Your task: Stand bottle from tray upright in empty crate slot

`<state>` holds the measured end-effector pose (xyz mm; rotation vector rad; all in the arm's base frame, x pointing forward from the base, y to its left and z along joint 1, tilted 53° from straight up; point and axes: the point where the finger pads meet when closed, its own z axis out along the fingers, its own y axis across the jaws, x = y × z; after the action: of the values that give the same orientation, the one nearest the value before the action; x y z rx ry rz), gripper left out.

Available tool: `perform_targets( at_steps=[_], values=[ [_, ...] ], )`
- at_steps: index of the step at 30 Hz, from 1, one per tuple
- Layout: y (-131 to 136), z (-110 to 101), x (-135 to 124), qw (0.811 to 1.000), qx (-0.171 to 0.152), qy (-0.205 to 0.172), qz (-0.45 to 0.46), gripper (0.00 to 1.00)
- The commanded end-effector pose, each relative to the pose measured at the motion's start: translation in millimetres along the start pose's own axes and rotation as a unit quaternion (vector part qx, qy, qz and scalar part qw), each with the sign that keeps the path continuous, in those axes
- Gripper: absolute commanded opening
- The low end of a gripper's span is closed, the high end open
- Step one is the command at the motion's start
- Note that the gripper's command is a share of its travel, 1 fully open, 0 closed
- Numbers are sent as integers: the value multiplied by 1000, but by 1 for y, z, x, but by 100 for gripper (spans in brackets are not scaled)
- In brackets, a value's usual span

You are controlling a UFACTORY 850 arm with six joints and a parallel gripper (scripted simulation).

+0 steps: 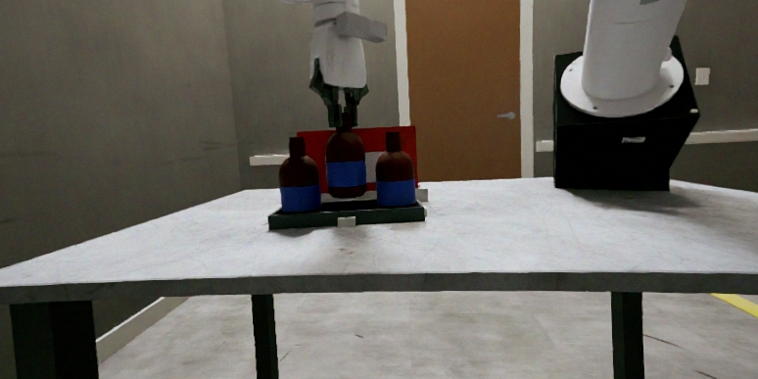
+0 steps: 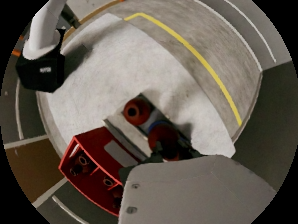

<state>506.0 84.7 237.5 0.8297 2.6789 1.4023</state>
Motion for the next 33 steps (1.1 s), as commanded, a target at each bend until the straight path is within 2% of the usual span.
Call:
perform_targets(
  at_steps=[1,18,33],
  values=[
    [0,-1,0,1000,0,-1,0,0],
    [0,-2,0,1000,0,-1,0,0],
    [0,-11,0,1000,0,-1,0,0]
  ],
)
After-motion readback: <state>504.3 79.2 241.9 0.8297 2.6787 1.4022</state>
